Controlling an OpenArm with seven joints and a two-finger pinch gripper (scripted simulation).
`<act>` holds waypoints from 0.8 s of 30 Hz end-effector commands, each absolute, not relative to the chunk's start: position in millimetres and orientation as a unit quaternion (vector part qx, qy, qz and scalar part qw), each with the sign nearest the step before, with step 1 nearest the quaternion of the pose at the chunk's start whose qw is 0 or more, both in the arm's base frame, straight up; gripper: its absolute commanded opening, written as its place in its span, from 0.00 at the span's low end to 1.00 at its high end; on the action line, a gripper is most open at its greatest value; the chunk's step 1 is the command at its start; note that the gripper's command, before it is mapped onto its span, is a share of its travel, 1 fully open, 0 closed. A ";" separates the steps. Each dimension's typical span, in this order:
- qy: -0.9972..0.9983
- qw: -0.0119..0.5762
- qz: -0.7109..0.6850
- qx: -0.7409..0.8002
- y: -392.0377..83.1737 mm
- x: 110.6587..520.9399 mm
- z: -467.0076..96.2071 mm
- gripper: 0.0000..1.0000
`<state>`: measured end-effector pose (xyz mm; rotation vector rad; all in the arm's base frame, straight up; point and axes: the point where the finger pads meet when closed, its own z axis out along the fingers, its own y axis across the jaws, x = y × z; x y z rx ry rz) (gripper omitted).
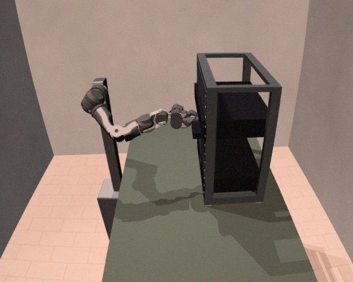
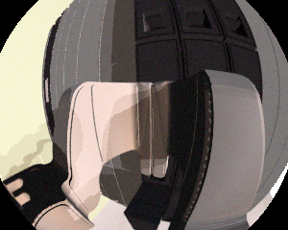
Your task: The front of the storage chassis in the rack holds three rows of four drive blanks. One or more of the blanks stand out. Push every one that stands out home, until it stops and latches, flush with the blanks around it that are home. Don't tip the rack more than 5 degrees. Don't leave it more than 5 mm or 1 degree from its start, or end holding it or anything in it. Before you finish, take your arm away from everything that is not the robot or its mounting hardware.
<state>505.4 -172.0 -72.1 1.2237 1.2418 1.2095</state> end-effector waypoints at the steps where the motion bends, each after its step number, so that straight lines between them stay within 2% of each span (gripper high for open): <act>1: 0.514 0.483 0.513 0.490 -159.4 509.4 -63.3 0.00; 15: 0.513 0.484 0.515 0.488 -158.2 505.5 -61.1 0.00; 24: 0.513 0.484 0.515 0.487 -160.1 465.2 -60.6 0.00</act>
